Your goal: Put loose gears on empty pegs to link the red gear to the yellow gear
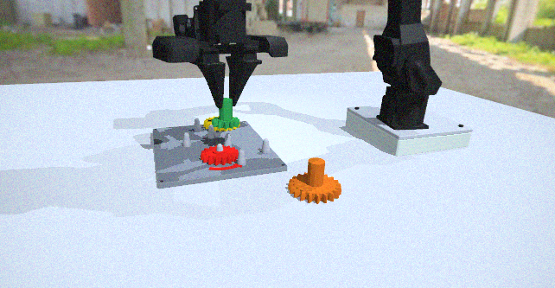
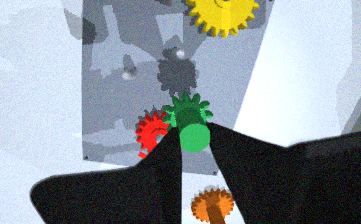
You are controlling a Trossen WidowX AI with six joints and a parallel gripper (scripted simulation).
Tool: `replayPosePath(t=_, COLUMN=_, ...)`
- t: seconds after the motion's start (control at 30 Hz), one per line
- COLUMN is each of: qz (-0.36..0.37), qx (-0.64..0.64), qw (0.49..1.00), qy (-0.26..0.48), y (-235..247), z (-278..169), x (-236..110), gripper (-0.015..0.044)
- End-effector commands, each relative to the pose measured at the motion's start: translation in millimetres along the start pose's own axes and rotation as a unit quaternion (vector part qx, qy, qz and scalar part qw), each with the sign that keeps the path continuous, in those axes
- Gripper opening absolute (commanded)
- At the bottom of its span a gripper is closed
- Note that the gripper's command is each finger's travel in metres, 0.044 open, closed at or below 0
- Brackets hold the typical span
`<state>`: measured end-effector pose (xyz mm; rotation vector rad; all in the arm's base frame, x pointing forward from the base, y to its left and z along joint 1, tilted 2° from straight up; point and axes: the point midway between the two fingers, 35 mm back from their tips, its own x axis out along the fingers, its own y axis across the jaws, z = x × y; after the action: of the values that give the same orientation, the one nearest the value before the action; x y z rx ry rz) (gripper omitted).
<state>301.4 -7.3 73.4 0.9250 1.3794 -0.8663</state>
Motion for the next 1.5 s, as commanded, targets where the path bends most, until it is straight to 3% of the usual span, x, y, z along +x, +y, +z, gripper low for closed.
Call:
replayPosePath(t=0.0, qz=-0.005, qx=-0.004, qw=1.0, qy=0.001, y=-2, z=0, x=8, gripper=0.0)
replayPosePath(t=0.7, qz=-0.005, qx=0.224, qw=0.974, qy=0.0, y=-2, z=0, x=27, gripper=0.0)
replayPosePath(t=1.47, qz=-0.005, qx=-0.022, qw=1.0, qy=0.001, y=-3, z=0, x=31, gripper=0.0)
